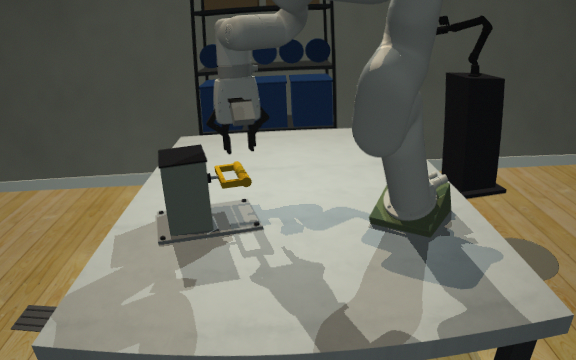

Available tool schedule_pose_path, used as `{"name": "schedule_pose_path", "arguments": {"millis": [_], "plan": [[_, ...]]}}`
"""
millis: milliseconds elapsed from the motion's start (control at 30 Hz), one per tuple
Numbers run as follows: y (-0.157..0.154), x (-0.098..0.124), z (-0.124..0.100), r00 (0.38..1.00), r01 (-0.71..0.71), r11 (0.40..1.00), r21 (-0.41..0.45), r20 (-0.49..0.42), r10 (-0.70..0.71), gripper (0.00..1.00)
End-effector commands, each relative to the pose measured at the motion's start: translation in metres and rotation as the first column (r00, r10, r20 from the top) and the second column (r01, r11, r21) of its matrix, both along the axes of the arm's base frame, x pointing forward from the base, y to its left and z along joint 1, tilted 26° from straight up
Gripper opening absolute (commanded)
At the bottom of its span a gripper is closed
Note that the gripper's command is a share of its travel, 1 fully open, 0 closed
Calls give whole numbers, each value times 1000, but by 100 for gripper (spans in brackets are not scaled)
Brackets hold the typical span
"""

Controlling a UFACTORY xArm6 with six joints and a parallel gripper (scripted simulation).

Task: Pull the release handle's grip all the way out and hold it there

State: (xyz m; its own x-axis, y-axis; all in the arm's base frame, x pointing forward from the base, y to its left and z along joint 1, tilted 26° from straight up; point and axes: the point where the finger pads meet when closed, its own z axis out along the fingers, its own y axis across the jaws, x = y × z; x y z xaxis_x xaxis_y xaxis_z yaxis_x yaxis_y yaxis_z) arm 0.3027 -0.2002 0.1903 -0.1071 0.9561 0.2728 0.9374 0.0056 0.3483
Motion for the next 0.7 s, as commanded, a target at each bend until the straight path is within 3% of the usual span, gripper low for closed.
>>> {"name": "schedule_pose_path", "arguments": {"millis": [0,667], "plan": [[1,2,-3,1000,1,1000,-3,2,-1,51],[8,10,-25,1000,1,1000,-3,2,-1,51]]}}
